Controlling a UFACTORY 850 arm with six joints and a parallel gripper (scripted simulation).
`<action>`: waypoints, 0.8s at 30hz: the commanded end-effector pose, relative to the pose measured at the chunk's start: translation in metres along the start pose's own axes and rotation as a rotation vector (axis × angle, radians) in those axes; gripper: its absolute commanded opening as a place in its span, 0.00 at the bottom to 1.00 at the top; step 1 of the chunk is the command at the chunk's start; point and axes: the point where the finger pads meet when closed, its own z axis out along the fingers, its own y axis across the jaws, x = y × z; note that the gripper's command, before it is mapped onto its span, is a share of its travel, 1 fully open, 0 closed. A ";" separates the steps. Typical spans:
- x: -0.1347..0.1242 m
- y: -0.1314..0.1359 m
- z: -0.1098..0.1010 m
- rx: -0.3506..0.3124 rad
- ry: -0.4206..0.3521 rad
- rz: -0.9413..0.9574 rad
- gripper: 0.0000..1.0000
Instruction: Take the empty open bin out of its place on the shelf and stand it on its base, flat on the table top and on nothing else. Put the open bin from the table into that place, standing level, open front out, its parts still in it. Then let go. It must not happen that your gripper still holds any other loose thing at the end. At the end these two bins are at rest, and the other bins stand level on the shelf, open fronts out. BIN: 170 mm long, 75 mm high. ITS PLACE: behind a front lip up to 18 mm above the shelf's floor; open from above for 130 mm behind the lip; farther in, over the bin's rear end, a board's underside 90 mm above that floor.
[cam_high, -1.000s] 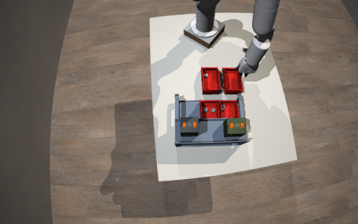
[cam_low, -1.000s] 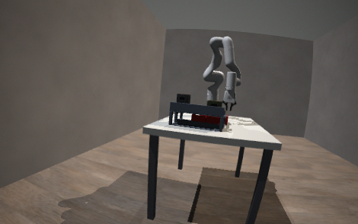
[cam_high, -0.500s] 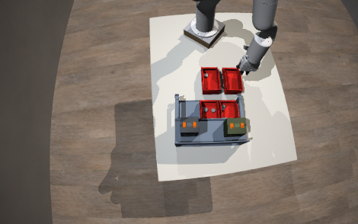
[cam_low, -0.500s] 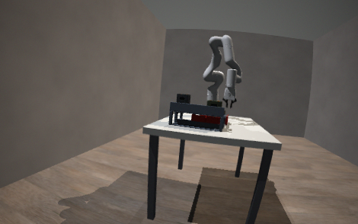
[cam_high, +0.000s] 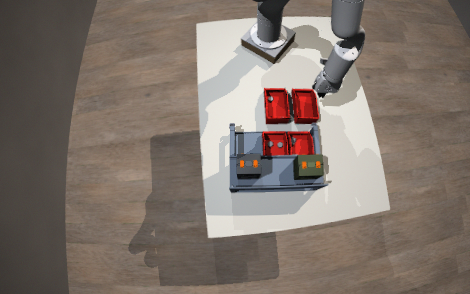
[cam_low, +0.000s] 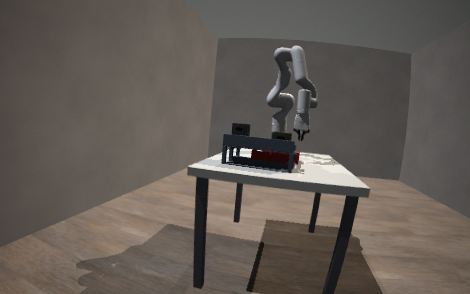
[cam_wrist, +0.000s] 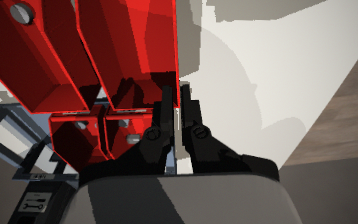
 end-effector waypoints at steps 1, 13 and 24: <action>-0.001 0.000 -0.001 -0.001 -0.001 0.000 0.00; -0.001 0.000 -0.001 -0.001 -0.001 0.000 0.00; -0.006 -0.083 -0.006 -0.001 -0.001 -0.004 0.00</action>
